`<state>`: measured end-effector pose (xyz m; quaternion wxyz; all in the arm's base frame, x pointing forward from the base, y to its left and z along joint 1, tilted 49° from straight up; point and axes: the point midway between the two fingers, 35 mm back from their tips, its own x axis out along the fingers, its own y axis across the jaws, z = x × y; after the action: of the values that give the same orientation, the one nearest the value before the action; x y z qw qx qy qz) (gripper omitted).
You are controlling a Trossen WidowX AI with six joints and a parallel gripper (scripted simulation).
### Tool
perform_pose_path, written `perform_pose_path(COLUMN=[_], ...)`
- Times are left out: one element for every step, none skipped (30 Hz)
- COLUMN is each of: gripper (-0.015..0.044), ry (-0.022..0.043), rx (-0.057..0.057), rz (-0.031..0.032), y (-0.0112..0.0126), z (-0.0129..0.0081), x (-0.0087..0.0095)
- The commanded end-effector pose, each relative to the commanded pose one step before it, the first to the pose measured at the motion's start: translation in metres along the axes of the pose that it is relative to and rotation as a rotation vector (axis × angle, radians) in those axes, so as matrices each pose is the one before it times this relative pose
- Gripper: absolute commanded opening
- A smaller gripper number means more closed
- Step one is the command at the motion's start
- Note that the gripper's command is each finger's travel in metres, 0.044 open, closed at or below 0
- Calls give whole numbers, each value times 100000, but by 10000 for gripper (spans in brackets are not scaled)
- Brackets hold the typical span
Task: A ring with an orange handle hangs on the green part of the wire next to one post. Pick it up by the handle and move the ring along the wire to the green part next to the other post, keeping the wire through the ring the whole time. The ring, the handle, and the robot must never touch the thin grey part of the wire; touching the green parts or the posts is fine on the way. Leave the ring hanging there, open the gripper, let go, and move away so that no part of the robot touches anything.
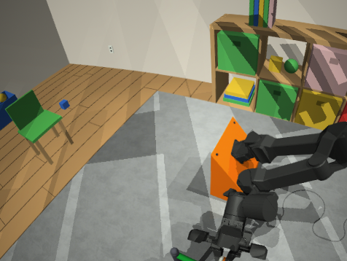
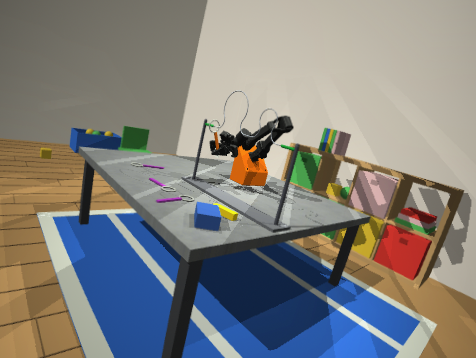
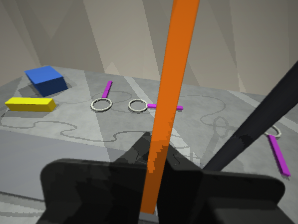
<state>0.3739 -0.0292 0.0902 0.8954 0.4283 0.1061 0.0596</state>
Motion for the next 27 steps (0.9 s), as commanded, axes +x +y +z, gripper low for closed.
perform_pose_path(gripper=[-150,-150,-150,-150,-150,-150,-150,-150,-150,-150,-150,-150,-150,-150,-150,-150,-150,-150,-150,-150,-150,-150,-150,-150,-150,-150,-150], ry=[378,-4,-4,-4,-5,-5,-6,-6,-6,-6,-6,-7,-7,-7,-7,-7,-7,-7,-7,-7,-7,-7,-7,-7,-7,-8,0], rx=[-764,-23,-19,-17,-17,-13,-9,-7,-7,-7,-5,-4,-4,-3,-3,-3,-3,-3,-3,-3,-3,-3,-3,-3,-3,-2,1], rz=[81,-13,-11,-10,-10,-8,-6,-5,-5,-5,-4,-3,-3,-3,-3,-3,-3,-2,-2,-2,-2,-2,-2,-2,-2,-2,0], y=[-367,-103,-102,-102,-102,-102,-101,-101,-101,-101,-100,-100,-100,-100,-100,-100,-100,-100,-100,-100,-100,-100,-100,-100,-100,-66,-2], z=[-105,0,0,0,0,0,0,0,0,0,0,0,0,0,0,0,0,0,0,0,0,0,0,0,0,0,-22], x=[-57,-13,-13,-13,-13,-13,-13,-13,-13,-13,-13,-13,-13,-13,-13,-13,-13,-13,-13,-13,-13,-13,-13,-13,-13,-9,11])
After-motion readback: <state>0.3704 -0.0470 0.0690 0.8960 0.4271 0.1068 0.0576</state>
